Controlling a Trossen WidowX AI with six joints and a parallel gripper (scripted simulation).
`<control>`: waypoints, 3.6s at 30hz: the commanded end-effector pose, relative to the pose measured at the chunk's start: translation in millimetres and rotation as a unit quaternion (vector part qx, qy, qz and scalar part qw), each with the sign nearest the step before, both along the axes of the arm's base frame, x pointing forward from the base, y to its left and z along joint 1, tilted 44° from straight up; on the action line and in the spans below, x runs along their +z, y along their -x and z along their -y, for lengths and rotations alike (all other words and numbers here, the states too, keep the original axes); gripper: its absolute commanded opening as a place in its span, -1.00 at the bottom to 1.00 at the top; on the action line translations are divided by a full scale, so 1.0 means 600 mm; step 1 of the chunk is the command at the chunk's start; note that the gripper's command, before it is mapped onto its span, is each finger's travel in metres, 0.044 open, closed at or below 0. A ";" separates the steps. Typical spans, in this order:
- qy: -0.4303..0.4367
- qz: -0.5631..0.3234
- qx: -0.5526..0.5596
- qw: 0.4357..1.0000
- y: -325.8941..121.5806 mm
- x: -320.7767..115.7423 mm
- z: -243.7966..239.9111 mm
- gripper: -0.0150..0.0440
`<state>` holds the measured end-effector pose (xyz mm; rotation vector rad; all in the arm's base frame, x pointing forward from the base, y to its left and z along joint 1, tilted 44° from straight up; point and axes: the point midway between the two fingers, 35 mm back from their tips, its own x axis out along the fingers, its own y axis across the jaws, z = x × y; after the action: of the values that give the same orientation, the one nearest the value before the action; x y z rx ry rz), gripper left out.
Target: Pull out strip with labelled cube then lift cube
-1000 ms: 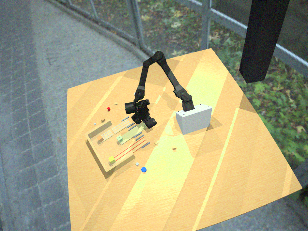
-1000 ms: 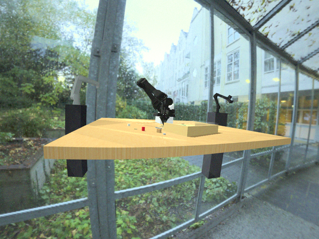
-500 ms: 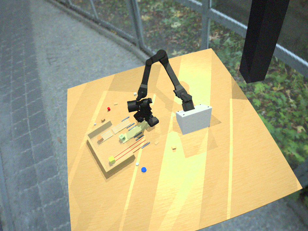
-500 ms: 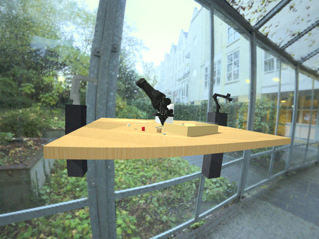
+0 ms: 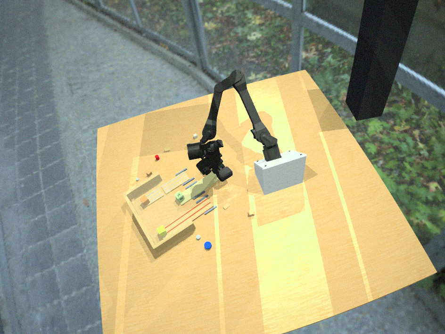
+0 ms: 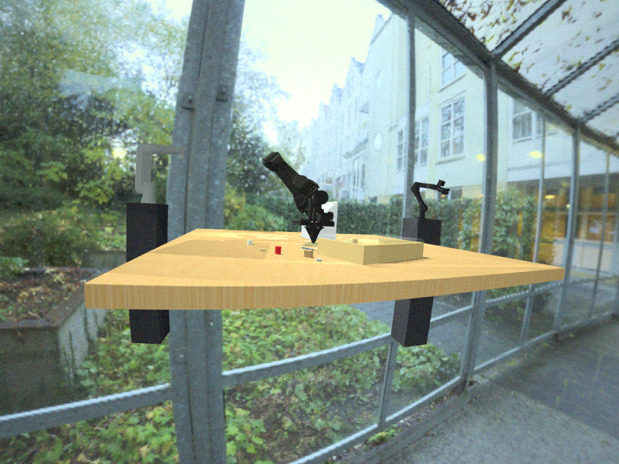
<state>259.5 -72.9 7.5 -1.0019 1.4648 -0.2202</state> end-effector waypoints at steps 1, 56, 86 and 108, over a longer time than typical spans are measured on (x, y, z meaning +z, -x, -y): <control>0.004 -0.018 -0.008 1.000 0.026 -0.006 0.016 -0.49; 0.000 -0.012 -0.005 1.000 0.035 0.036 -0.016 -0.49; 0.006 -0.034 0.011 0.999 -0.081 0.044 -0.093 1.00; 0.005 -0.033 0.011 0.999 -0.193 0.037 -0.150 1.00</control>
<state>364.9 11.8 34.6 -1.0468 1.5034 -0.1792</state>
